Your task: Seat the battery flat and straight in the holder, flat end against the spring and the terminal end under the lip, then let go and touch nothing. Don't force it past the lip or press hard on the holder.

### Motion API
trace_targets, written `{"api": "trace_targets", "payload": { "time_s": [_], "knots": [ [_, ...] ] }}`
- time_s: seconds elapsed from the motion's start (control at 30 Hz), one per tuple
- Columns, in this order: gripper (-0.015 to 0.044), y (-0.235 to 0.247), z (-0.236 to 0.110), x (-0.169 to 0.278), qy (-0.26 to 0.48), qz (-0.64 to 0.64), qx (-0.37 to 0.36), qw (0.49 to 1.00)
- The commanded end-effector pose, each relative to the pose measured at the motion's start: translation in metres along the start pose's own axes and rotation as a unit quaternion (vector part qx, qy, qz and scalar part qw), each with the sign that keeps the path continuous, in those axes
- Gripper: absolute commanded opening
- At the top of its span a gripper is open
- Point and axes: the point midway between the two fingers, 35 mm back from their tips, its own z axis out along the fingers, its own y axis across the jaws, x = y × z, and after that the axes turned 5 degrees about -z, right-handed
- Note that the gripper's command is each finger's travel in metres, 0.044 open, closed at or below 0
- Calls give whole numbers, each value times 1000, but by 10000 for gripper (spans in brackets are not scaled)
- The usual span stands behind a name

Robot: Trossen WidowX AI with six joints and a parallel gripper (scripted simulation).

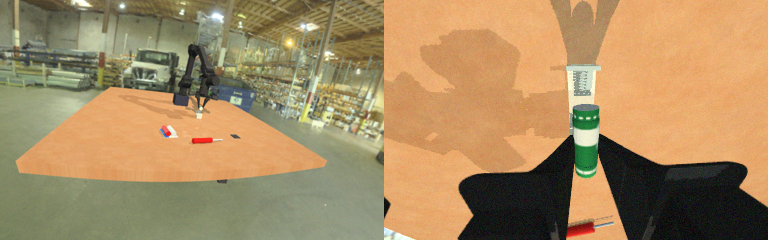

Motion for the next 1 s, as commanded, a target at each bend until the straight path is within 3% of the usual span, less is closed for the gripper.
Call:
{"api": "trace_targets", "payload": {
  "time_s": [0.0,0.97],
  "knots": [
    [72,0,7,0,35,4,-3,999],
    [72,-2,24,-5,124,6,-18,992]
  ]
}}
